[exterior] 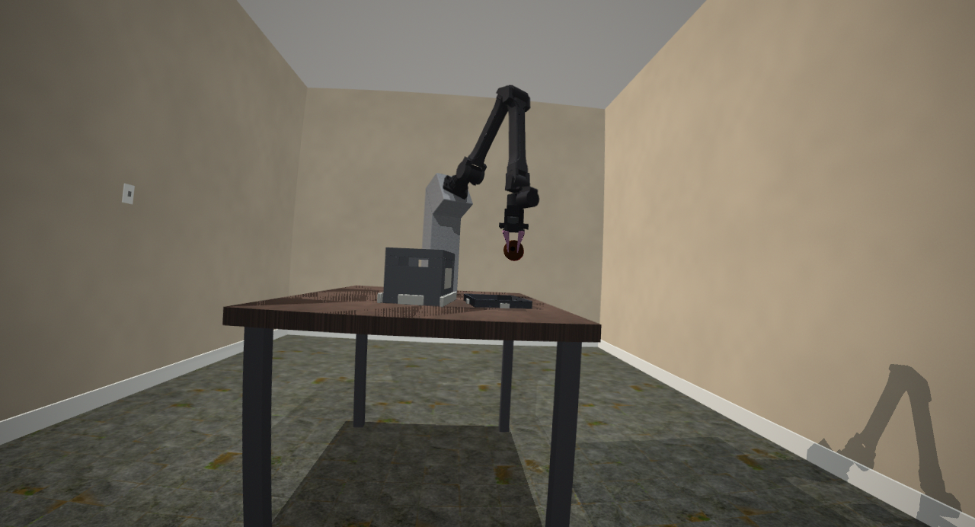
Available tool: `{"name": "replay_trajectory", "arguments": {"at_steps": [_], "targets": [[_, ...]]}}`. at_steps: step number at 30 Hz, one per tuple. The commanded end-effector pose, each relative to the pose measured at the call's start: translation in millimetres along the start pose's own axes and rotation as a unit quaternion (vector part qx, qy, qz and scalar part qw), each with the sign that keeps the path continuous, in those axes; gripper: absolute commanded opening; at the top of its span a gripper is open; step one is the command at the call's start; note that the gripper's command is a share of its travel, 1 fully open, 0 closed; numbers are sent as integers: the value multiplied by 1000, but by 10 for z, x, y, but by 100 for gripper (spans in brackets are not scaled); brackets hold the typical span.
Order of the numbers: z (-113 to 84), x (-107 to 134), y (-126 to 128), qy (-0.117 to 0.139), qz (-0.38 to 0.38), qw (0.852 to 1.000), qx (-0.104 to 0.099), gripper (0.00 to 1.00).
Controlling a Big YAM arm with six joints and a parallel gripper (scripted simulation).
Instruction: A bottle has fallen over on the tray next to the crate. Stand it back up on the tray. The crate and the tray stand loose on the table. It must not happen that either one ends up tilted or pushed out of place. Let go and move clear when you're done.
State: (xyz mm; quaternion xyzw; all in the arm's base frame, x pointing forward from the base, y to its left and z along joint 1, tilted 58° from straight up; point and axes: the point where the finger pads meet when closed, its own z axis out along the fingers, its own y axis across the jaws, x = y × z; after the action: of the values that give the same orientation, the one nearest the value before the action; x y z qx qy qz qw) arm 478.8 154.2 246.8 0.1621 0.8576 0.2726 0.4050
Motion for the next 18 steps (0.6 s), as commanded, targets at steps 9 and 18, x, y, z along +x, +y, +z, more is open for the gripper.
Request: {"name": "replay_trajectory", "arguments": {"at_steps": [9,18], "targets": [[-114,-45,-23,-8,37,999,0,0],[-114,-44,-22,-7,106,994,-1,0]]}}
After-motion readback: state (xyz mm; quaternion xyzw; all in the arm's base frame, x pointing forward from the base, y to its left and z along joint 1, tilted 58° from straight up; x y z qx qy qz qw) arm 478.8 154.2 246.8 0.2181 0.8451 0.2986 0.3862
